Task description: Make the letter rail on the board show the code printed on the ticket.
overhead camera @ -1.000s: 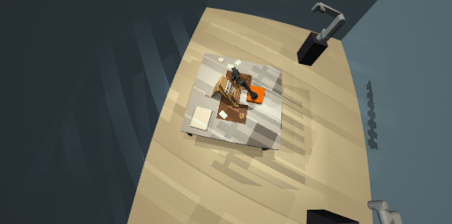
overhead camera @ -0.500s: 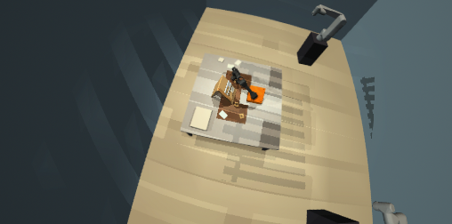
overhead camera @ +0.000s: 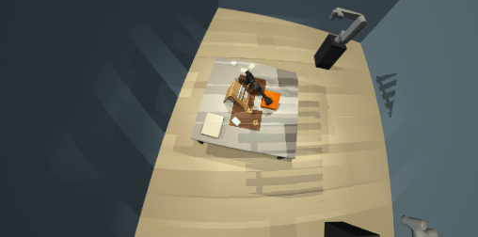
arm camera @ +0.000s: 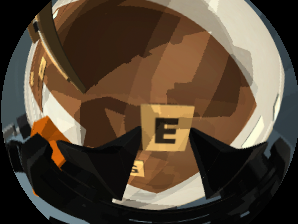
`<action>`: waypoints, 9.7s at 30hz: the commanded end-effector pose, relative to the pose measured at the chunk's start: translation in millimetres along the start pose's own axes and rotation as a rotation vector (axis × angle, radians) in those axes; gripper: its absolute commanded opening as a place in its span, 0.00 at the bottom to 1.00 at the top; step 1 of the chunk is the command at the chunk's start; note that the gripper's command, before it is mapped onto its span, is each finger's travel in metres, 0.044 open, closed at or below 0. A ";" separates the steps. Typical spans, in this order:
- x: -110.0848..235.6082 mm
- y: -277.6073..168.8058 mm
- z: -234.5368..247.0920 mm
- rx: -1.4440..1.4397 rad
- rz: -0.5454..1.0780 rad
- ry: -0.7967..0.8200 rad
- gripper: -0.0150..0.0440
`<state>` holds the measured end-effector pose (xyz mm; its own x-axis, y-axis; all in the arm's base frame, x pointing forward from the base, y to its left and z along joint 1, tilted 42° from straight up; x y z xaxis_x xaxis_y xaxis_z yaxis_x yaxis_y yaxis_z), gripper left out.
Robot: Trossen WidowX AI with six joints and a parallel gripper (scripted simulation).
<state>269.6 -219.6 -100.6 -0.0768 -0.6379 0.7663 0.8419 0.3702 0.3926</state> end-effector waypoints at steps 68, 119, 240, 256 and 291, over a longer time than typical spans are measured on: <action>80.8 -4.5 51.6 -0.648 -0.840 -0.298 0.25; 79.0 10.4 72.4 -0.649 -0.841 -0.296 0.25; 79.0 49.3 119.0 -0.652 -0.841 -0.292 0.25; 79.1 54.4 125.1 -0.652 -0.842 -0.291 0.25; 79.6 64.2 135.8 -0.653 -0.842 -0.290 0.25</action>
<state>245.4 -156.1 54.4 -0.8097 -0.3065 0.5004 0.5750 -0.5847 0.5724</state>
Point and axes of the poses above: the point midway between the two fingers, 35 mm back from their tips, its own x axis back along the fingers, its own z axis across the jaws, y = z × x, the point moved 10 cm from there along x, back along the fingers
